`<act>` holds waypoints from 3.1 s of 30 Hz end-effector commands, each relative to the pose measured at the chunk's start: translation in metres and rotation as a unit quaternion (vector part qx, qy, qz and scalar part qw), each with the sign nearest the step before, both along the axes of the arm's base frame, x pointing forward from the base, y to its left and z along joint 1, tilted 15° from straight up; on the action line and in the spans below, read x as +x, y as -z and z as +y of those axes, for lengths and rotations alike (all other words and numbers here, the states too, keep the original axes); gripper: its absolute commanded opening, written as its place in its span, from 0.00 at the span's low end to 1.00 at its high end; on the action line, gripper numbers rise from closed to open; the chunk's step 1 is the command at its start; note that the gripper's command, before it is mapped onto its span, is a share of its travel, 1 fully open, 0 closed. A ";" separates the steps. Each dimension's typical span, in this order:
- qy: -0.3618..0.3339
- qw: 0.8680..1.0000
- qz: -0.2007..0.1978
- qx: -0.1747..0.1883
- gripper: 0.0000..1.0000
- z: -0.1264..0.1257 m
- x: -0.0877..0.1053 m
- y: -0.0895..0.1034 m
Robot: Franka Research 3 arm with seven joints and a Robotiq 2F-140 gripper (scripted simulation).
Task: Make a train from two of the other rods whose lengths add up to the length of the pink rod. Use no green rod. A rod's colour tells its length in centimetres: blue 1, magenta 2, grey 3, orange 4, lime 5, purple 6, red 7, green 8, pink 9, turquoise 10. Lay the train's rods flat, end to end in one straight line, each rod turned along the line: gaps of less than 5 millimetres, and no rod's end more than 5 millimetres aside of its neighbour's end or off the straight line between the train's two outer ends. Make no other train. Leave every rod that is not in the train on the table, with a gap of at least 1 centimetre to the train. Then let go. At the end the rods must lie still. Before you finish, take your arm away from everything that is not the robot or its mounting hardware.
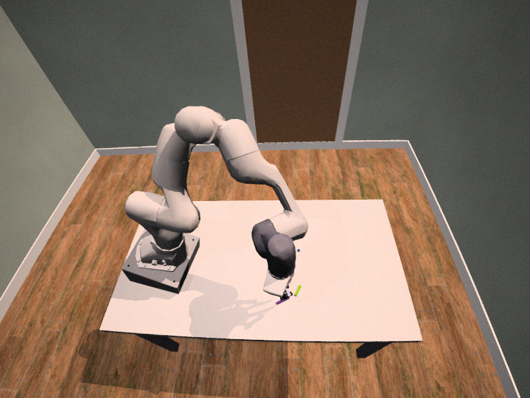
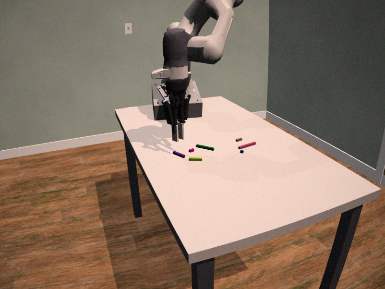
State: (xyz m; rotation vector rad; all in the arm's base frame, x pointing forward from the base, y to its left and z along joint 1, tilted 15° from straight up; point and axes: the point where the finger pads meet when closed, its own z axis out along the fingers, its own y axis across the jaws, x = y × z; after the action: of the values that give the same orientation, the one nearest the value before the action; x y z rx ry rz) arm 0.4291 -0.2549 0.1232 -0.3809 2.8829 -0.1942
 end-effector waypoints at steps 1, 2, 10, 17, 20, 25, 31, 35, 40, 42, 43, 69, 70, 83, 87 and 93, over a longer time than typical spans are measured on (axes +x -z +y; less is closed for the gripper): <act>0.002 1.000 -0.003 -0.001 0.15 -0.001 0.003 0.001; 0.002 1.000 -0.003 -0.001 0.15 -0.001 0.003 0.002; 0.002 1.000 -0.003 -0.001 0.15 -0.003 0.006 0.013; 0.002 1.000 -0.003 -0.001 0.15 -0.003 0.008 0.021; 0.002 1.000 -0.003 -0.001 0.15 -0.004 0.009 0.025; 0.002 1.000 -0.003 -0.001 0.15 -0.005 0.011 0.032; 0.002 1.000 -0.003 -0.001 0.15 -0.005 0.012 0.037; 0.002 1.000 -0.003 -0.001 0.15 -0.006 0.013 0.041; 0.002 1.000 -0.003 -0.001 0.15 -0.006 0.014 0.044; 0.002 1.000 -0.003 -0.001 0.15 -0.006 0.014 0.044; 0.002 1.000 -0.003 -0.001 0.15 -0.006 0.014 0.045; 0.002 1.000 -0.003 -0.001 0.15 -0.006 0.014 0.045; 0.002 1.000 -0.003 -0.001 0.15 -0.006 0.014 0.045; 0.002 1.000 -0.003 -0.001 0.15 -0.006 0.014 0.045; 0.002 1.000 -0.003 -0.001 0.15 -0.006 0.014 0.045; 0.002 1.000 -0.003 -0.001 0.15 -0.007 0.015 0.045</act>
State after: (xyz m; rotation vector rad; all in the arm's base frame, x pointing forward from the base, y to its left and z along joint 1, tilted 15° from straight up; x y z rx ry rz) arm 0.4422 -0.2604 0.0774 -0.3675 2.8822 -0.1928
